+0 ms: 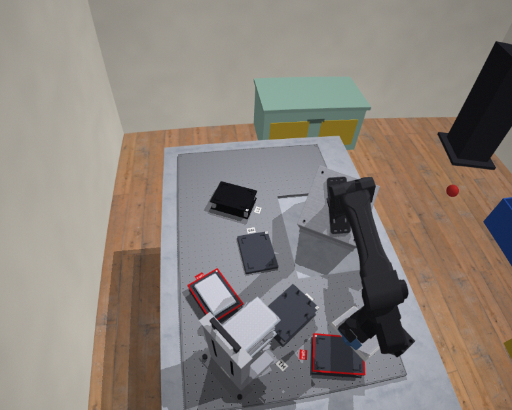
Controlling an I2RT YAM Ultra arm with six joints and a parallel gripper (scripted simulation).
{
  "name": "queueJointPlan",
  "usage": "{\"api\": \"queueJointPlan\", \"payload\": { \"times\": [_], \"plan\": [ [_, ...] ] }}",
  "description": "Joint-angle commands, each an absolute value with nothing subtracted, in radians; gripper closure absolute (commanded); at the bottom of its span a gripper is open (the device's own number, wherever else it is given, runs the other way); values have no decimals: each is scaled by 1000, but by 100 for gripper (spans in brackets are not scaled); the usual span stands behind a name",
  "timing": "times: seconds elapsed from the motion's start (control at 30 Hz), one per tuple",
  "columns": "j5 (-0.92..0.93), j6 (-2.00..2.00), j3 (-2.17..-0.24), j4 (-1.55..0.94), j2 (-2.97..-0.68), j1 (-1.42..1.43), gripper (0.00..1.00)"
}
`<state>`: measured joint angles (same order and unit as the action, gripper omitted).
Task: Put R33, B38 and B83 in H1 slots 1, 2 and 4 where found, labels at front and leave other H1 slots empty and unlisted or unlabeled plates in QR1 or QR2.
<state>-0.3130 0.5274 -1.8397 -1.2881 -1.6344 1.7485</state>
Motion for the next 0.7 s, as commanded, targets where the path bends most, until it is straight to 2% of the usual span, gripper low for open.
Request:
{"api": "queueJointPlan", "payload": {
  "times": [0.0,0.67],
  "plan": [
    [-323,634,-1876,-1307,-1606,1765,14],
    [-319,1054,-1877,-1301,-1606,1765,14]
  ]
}}
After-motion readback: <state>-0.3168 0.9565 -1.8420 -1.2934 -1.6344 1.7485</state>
